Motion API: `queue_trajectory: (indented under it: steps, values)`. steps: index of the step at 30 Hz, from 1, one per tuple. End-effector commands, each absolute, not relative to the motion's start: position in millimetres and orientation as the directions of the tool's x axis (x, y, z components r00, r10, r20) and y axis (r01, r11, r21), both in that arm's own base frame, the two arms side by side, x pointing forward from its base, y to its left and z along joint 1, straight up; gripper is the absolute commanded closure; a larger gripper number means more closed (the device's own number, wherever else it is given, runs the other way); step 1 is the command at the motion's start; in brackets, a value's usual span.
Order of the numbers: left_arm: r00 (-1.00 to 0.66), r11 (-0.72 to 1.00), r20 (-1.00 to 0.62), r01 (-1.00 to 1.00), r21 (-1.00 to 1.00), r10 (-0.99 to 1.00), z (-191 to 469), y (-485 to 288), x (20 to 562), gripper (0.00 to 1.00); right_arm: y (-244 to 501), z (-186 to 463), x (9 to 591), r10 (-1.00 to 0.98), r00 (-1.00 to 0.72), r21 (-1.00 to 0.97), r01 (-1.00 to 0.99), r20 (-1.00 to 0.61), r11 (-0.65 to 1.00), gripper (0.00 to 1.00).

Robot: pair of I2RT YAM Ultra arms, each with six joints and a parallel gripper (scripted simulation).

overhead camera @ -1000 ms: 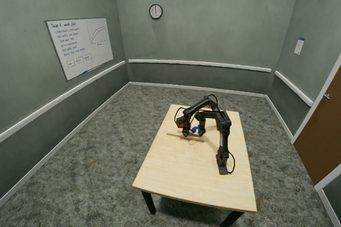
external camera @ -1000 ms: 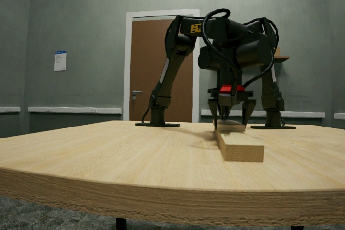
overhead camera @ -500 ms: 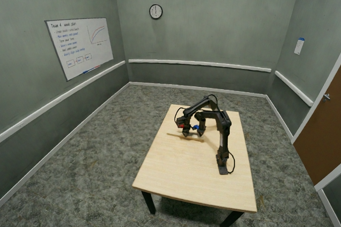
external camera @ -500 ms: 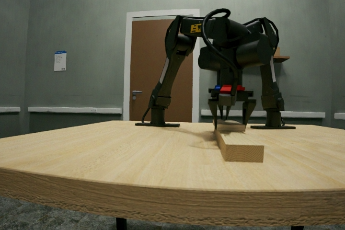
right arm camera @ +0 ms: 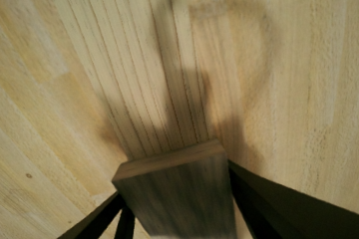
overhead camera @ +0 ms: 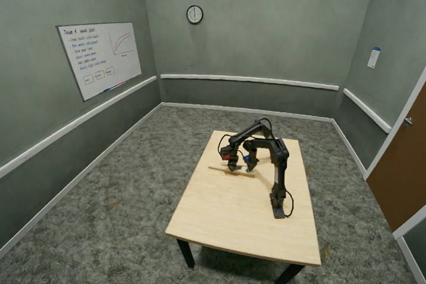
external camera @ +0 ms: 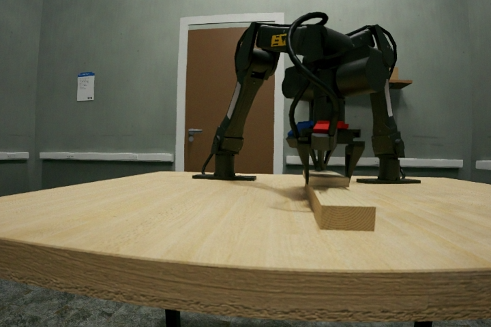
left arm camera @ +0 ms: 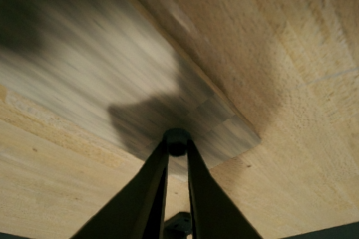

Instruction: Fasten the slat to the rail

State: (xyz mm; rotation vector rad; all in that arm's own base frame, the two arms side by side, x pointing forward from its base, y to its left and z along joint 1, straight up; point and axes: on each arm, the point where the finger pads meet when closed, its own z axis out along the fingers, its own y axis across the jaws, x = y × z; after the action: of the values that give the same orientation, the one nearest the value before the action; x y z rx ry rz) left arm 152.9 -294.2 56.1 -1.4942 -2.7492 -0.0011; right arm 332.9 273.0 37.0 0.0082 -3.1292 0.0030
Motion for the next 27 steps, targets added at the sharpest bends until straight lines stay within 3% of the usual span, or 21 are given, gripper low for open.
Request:
queue_trajectory:
  steps: [1,14,16,27]
  values:
    - [-0.373,0.373,0.001,0.928,-0.01,0.928,59.0,-292.6,147.8,0.88,274.0,42.6,334.9,-0.007,-1.0,0.006,-0.007,-0.001,1.0,0.28]
    - [0.132,-0.132,-0.014,0.991,0.001,0.991,58.9,-294.9,149.0,0.88,274.0,42.6,334.9,-0.007,-1.0,0.006,-0.007,-0.001,1.0,0.28]
    - [0.132,-0.132,-0.014,0.991,0.001,0.991,58.9,-294.9,149.0,0.88,274.0,42.6,334.9,-0.007,-1.0,0.006,-0.007,-0.001,1.0,0.28]
    - [0.537,-0.537,-0.012,0.843,0.011,0.843,58.8,-294.9,149.0,0.88,274.0,42.6,334.9,-0.007,-1.0,0.006,-0.007,-0.001,1.0,0.28]
